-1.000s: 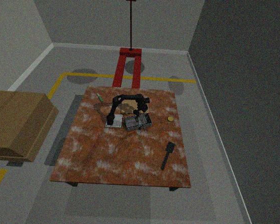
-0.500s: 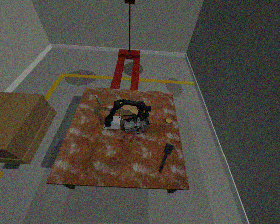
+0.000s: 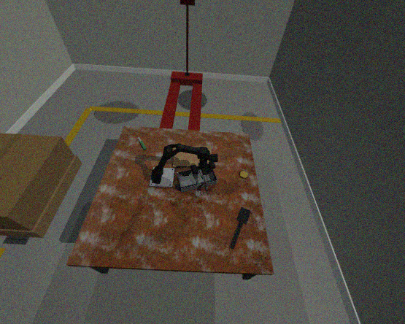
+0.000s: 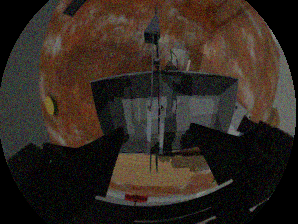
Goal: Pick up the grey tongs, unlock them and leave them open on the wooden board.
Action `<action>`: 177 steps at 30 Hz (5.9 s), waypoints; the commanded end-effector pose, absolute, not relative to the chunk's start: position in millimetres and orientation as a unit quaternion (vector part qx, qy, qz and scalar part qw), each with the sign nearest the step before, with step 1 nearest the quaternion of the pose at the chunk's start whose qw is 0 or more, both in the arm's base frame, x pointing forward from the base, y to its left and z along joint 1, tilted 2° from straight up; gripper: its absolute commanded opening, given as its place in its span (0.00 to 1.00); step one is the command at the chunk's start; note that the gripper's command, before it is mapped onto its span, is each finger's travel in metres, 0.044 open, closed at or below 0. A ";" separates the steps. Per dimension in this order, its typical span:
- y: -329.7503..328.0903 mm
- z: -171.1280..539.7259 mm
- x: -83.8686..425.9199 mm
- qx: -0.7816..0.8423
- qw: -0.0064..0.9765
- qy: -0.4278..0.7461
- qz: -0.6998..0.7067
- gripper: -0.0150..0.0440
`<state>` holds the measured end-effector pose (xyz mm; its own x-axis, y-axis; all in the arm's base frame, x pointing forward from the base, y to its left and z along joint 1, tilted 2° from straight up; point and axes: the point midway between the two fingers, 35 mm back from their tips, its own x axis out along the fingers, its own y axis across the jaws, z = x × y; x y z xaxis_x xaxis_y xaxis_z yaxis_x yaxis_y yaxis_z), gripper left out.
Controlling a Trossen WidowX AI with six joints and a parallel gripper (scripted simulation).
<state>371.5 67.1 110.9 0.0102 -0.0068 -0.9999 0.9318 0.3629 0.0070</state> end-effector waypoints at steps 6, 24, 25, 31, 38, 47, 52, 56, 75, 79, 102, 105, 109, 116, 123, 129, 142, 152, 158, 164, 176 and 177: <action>67.0 93.4 370.3 0.398 0.584 0.582 -0.402 1.00; 66.8 63.9 370.3 0.398 0.584 0.582 -0.402 1.00; 66.8 62.3 370.2 0.398 0.584 0.582 -0.402 1.00; 66.6 52.5 369.4 0.398 0.584 0.582 -0.402 1.00; 66.4 43.8 368.5 0.398 0.584 0.582 -0.402 1.00; 66.5 47.5 370.8 0.399 0.587 0.580 -0.400 0.78; 66.5 47.5 370.8 0.399 0.587 0.580 -0.400 0.56; 66.5 47.5 370.8 0.399 0.587 0.580 -0.400 0.41; 67.4 67.2 375.0 0.399 0.587 0.580 -0.400 0.00; 68.4 110.3 378.9 0.399 0.586 0.581 -0.401 0.00; 88.2 173.7 366.5 0.359 0.607 0.608 -0.365 0.00; 107.7 174.4 362.2 0.323 0.627 0.628 -0.328 0.00; 133.6 175.2 354.9 0.275 0.650 0.652 -0.278 0.00; 176.4 176.7 338.0 0.188 0.681 0.683 -0.187 0.00; 181.4 176.9 335.6 0.177 0.683 0.686 -0.176 0.00; 204.1 177.1 321.5 0.124 0.695 0.698 -0.121 0.00; 268.7 177.5 266.4 -0.049 0.702 0.708 0.059 0.00; 271.9 177.3 263.3 -0.058 0.702 0.706 0.068 0.00; 276.0 173.5 266.1 -0.070 0.730 0.676 0.076 0.00; 281.7 169.3 269.3 -0.084 0.766 0.631 0.087 0.00; 291.2 165.4 272.3 -0.097 0.831 0.538 0.101 0.00; 291.8 165.3 272.3 -0.098 0.836 0.530 0.102 0.00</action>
<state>272.5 290.7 163.4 0.3577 0.0528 -0.9324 -0.2659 0.9628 -0.0475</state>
